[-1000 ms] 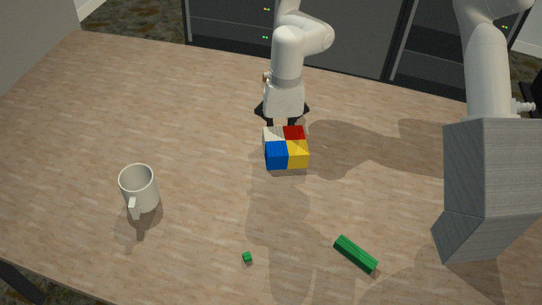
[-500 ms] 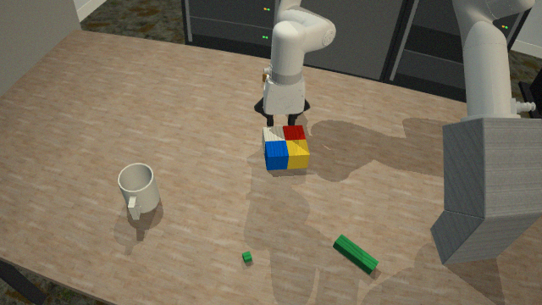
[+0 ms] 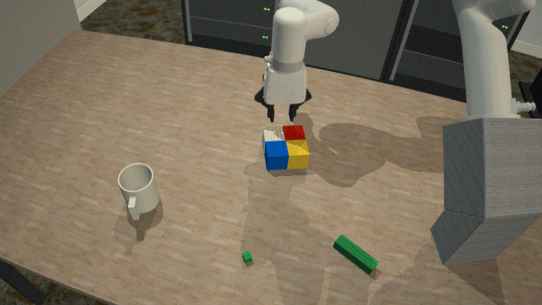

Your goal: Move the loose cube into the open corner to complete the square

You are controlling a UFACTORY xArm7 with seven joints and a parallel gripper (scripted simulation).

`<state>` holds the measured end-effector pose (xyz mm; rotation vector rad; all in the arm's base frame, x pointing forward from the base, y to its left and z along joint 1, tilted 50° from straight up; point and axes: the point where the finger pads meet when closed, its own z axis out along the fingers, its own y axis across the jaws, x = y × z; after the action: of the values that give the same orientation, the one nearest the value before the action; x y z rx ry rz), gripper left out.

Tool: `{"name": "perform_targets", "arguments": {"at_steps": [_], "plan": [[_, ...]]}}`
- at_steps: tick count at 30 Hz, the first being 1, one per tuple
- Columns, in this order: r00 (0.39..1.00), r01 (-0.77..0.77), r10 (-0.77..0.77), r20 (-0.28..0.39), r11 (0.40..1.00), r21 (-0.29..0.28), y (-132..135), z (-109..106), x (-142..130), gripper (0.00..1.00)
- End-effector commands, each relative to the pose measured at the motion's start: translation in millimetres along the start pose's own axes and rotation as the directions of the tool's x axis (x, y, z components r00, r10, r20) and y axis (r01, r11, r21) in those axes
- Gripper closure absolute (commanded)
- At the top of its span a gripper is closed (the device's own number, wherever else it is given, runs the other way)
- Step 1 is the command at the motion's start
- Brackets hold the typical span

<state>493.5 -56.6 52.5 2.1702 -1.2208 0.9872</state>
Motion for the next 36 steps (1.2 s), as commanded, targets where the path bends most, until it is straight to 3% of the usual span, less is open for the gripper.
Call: {"name": "perform_targets", "arguments": {"at_steps": [1, 19, 36], "plan": [[1.000, 0.000, 0.000, 0.000, 1.000, 0.003, -1, -17, 0, 0.51], [1.000, 0.000, 0.000, 0.000, 1.000, 0.003, -1, -52, 0, 0.51], [1.000, 0.000, 0.000, 0.000, 1.000, 0.003, -1, -57, 0, 0.51]]}}
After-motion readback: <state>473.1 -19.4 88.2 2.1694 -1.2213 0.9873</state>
